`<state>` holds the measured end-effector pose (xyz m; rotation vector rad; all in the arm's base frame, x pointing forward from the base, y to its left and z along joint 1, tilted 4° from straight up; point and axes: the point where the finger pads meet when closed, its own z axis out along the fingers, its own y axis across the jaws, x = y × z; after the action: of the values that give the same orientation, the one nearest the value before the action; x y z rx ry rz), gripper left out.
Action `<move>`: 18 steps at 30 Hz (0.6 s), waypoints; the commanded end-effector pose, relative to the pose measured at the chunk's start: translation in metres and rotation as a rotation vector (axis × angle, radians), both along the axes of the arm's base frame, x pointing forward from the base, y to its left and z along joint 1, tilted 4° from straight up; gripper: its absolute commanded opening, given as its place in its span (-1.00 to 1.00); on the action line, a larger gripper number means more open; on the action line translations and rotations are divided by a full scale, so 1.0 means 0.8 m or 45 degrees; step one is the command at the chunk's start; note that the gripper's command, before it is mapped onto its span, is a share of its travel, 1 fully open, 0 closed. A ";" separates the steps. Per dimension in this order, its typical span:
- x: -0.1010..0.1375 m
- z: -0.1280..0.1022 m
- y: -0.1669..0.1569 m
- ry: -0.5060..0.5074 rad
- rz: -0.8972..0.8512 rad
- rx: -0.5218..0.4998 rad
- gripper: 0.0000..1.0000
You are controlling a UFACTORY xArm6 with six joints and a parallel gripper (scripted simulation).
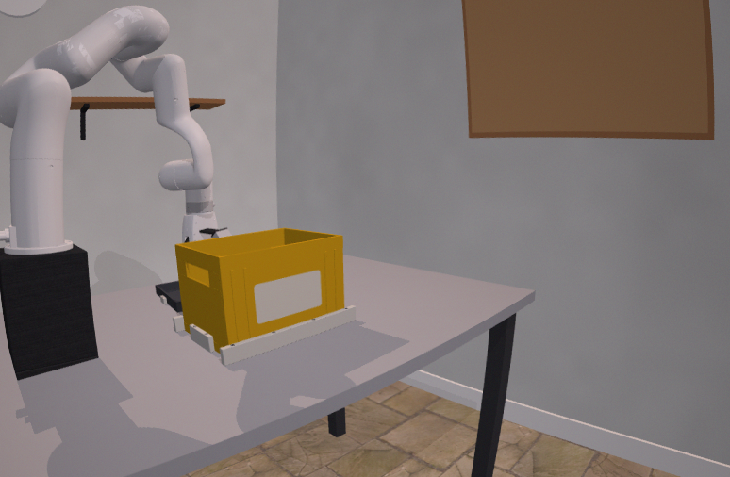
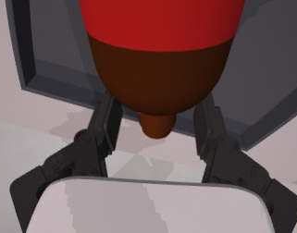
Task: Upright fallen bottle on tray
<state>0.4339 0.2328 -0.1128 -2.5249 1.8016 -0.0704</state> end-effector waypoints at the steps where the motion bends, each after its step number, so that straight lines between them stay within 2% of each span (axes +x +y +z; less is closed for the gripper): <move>1: 0.002 -0.003 0.001 -0.005 0.000 0.002 0.30; 18: 0.003 -0.009 0.001 -0.005 0.000 0.002 0.30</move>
<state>0.4346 0.2329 -0.1214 -2.5248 1.8015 -0.0706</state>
